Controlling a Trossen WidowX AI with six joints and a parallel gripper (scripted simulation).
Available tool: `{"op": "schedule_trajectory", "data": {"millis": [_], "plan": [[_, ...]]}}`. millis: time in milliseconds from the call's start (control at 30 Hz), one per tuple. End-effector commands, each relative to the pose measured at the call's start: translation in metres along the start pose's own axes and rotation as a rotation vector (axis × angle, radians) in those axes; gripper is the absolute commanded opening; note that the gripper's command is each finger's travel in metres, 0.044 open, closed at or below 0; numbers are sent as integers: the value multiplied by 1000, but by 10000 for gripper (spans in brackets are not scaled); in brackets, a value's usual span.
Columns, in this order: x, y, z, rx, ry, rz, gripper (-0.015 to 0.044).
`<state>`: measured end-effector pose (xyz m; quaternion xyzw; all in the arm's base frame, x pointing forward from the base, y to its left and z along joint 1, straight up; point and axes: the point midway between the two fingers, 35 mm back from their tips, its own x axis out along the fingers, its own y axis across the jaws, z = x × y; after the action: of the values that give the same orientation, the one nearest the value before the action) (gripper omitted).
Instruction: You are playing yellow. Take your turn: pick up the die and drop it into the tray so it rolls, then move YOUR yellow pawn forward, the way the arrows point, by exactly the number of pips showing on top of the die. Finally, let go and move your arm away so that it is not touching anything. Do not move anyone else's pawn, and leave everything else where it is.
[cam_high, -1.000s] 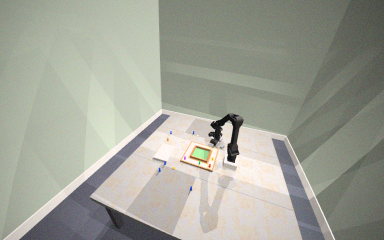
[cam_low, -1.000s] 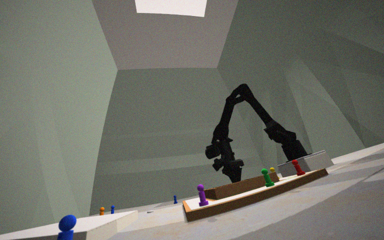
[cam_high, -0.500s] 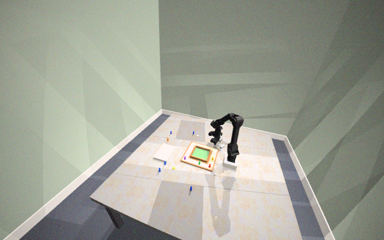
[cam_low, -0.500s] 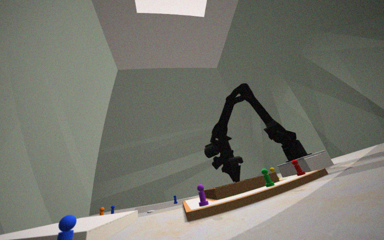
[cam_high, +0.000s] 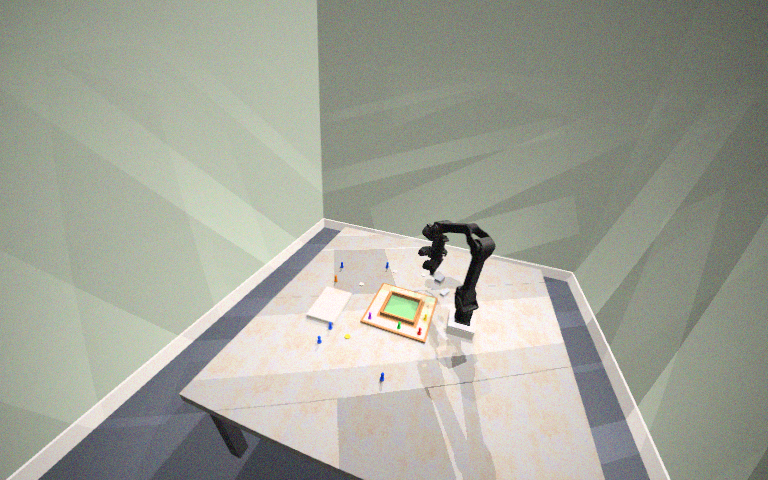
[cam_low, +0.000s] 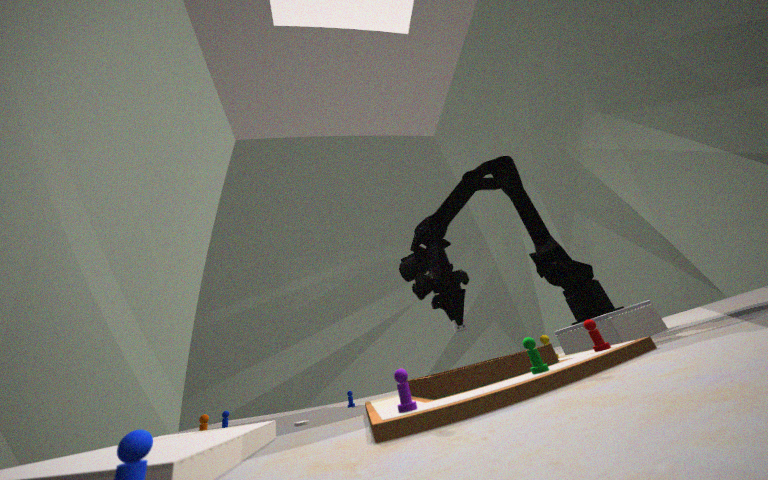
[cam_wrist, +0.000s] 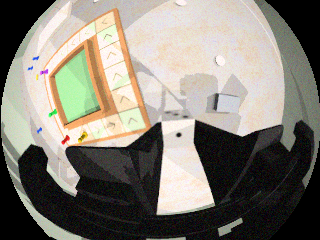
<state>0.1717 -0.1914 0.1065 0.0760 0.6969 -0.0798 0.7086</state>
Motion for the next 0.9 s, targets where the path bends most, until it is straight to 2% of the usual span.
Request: {"op": "schedule_trajectory", "data": {"millis": [0, 167, 867], "plan": [[-16, 2, -2, 4, -4, -9, 0], [-15, 7, 1, 0, -5, -8, 0], [4, 88, 46, -88, -11, 1, 0]]}}
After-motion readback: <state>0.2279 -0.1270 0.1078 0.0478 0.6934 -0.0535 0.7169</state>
